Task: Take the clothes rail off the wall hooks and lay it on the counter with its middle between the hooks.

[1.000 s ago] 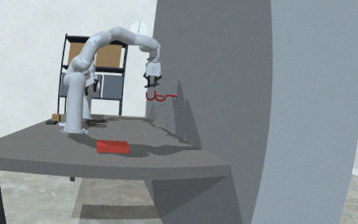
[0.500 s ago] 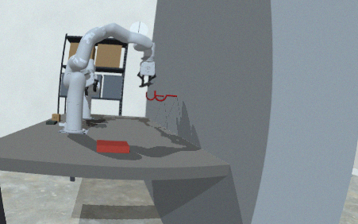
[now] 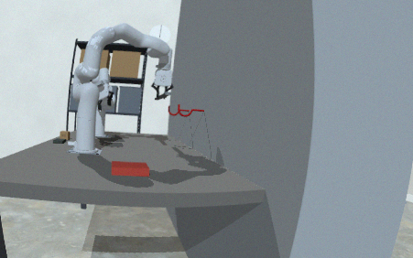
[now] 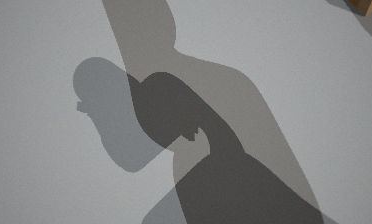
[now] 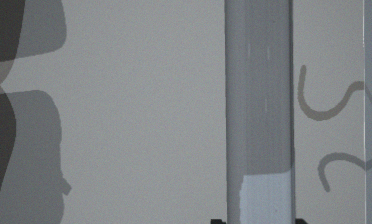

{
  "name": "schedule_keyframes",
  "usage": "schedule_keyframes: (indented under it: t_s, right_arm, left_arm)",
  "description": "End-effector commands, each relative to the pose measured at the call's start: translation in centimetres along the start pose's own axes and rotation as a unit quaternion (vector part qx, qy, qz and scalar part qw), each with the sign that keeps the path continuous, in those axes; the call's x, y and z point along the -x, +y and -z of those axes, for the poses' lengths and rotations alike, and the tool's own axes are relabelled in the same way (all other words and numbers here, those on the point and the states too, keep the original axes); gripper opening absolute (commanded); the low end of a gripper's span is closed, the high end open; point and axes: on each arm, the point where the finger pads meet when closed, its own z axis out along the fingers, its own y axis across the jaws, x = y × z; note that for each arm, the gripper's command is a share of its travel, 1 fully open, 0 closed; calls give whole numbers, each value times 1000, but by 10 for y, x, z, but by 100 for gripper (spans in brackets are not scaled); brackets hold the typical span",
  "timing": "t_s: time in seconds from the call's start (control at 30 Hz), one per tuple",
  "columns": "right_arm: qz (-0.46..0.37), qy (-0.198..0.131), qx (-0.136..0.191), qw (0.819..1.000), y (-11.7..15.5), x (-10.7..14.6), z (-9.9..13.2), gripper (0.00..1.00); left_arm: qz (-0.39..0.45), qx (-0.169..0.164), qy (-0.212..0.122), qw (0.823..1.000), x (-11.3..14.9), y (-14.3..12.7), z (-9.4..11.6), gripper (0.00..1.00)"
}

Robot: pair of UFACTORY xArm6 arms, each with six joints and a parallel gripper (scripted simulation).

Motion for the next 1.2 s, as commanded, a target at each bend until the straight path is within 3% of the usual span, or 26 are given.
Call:
schedule_keyframes:
  t_s: [0.0, 0.7, 1.17]
  right_arm:
    - [0, 2, 3, 1000, -12, 4, 2, 0]
    - [0, 2, 3, 1000, -21, 7, 2, 0]
    - [0, 2, 3, 1000, -21, 7, -18, 0]
  left_arm:
    - [0, -1, 1, 1000, 0, 0, 1, 100]
    - [0, -1, 1, 1000, 0, 0, 1, 100]
    - [0, -1, 1, 1000, 0, 0, 1, 100]
